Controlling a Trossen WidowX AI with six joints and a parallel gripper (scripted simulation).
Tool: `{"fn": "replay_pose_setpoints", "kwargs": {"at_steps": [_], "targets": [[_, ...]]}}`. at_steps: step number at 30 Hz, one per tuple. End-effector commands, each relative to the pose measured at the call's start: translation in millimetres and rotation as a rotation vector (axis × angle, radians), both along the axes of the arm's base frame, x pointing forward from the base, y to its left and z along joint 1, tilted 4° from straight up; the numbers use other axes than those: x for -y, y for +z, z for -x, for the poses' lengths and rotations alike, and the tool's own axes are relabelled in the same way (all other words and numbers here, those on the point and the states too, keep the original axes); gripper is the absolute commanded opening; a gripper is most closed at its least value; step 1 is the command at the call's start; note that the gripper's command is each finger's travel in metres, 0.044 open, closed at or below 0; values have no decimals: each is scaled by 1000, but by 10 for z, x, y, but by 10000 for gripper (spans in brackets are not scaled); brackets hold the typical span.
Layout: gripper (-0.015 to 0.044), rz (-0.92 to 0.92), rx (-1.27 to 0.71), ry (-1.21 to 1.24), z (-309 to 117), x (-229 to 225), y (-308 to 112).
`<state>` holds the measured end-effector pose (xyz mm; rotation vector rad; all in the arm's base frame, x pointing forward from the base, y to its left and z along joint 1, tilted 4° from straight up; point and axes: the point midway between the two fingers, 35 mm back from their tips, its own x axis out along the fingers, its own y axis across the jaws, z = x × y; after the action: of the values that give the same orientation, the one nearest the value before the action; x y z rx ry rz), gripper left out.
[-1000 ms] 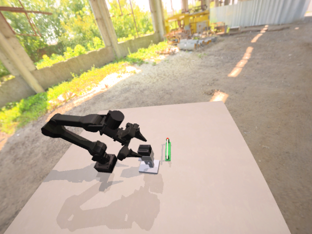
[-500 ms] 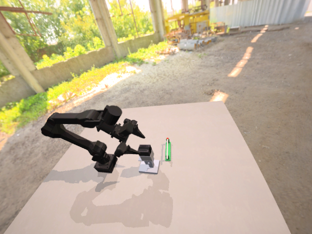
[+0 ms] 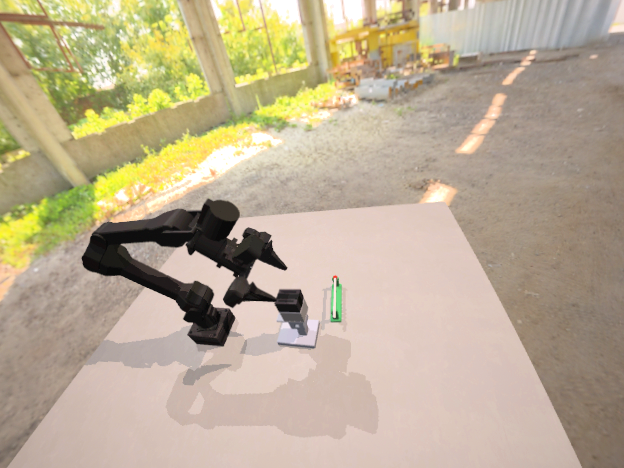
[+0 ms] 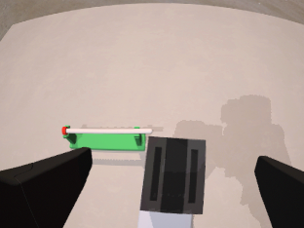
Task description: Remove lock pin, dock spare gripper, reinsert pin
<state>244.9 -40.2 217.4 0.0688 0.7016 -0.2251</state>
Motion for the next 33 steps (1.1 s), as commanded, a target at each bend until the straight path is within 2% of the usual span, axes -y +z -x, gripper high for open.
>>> {"fn": "replay_pose_setpoints", "kwargs": {"at_steps": [1, 9, 14, 24, 33], "targets": [[440, 0, 0, 0, 7, -2, 93], [440, 0, -3, 2, 23, -10, 241], [440, 0, -4, 3, 18, -9, 166], [180, -36, -66, -14, 106, -588, 102], [180, -13, -12, 0, 323, -1117, 182]]}}
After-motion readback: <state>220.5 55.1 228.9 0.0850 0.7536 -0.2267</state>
